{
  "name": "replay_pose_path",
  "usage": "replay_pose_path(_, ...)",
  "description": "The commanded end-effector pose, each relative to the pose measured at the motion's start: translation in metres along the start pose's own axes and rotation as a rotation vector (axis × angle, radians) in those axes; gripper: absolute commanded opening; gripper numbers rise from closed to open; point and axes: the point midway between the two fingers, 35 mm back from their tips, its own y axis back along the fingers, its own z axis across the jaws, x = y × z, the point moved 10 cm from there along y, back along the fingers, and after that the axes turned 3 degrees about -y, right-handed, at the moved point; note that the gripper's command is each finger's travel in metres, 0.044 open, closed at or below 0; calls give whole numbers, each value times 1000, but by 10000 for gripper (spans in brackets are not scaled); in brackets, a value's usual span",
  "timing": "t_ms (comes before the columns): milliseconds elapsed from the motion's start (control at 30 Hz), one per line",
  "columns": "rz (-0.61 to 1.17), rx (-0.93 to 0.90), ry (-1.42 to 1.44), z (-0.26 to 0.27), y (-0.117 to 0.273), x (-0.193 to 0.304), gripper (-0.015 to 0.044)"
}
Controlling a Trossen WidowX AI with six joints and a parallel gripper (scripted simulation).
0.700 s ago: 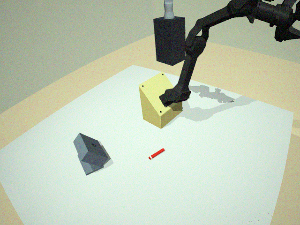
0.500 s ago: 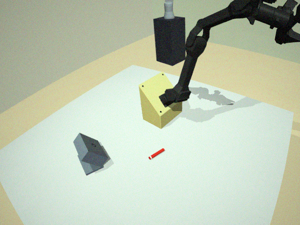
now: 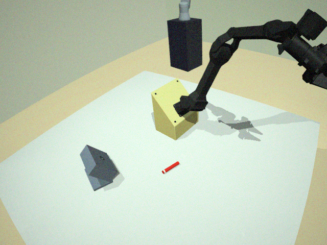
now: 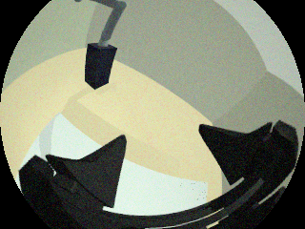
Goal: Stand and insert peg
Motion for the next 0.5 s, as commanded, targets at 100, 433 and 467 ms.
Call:
replay_pose_path(100,139,15,-91,-8,-21,41,440)
replay_pose_path(433,350,56,-257,-22,-40,112,440)
replay_pose_path(467,372,60,-279,-23,-41,120,440)
